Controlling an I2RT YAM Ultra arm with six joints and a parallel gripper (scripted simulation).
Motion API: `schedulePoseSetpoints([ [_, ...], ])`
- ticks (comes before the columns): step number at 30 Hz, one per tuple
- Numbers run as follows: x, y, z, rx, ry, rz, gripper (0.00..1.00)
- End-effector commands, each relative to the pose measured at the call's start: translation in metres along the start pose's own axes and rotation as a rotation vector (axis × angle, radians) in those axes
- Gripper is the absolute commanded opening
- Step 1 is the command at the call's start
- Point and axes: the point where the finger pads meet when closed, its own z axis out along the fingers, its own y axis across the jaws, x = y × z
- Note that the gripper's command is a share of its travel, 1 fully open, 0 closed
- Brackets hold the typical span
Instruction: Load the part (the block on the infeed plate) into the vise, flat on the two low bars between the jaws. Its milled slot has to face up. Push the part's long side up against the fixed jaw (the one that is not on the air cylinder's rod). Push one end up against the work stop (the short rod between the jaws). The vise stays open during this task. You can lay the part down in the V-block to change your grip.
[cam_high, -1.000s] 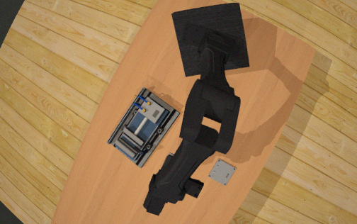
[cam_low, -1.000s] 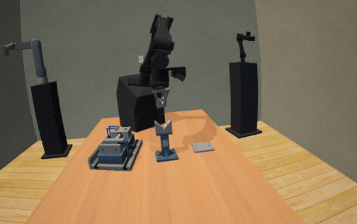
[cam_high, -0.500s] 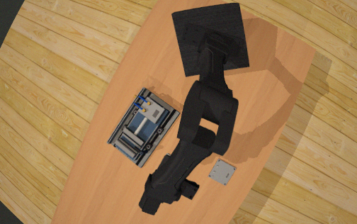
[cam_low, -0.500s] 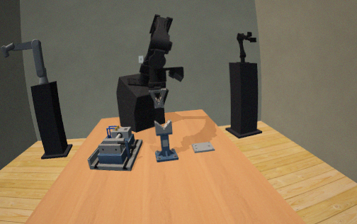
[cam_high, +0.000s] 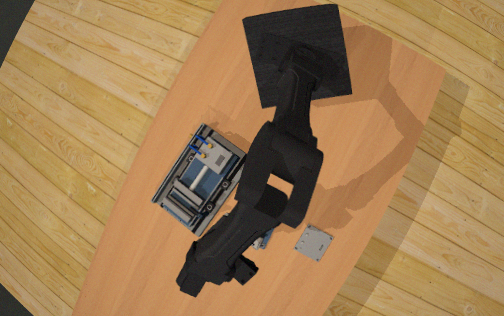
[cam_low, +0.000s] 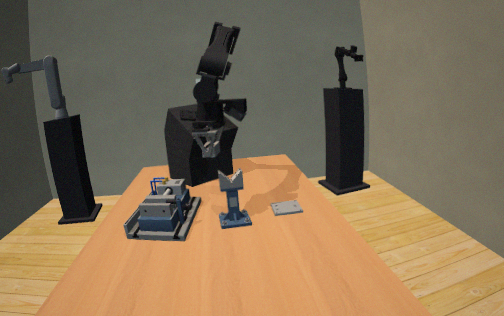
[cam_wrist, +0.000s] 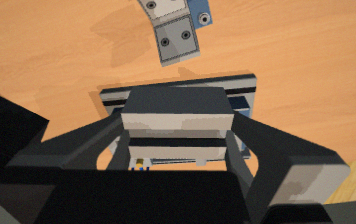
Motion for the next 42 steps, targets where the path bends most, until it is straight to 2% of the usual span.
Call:
schedulePoseSetpoints([
  [1,0.006,-0.015,-0.016,0.028,-0.017,0.114,0.00],
  [2,0.006,-0.015,-0.016,0.028,-0.017,0.114,0.00],
  [3,0.004,-0.019,-0.030,0.060,-0.026,0.133,0.00],
  [5,0.018,-0.021,-0.015,0.026,-0.017,0.210,0.00],
  [17,0.073,-0.047,-0.014,0.021,-0.020,0.639,0.00],
  [19,0.073,-0.047,-0.014,0.021,-0.020,0.639,0.00],
  [20,0.072,-0.051,-0.028,0.052,-0.033,0.662,0.00],
  [22,0.088,-0.052,-0.014,0.020,-0.022,0.749,0.00],
  [34,0.144,-0.066,-0.016,0.018,-0.035,1.136,0.00],
  [36,0.144,-0.066,-0.016,0.018,-0.035,1.136,0.00],
  [37,0.141,-0.070,-0.030,0.049,-0.051,1.147,0.00],
  [38,0.145,-0.071,-0.031,0.049,-0.052,1.172,0.00],
  [40,0.159,-0.068,-0.016,0.017,-0.039,1.236,0.00],
  [42,0.165,-0.069,-0.016,0.017,-0.042,1.279,0.00],
])
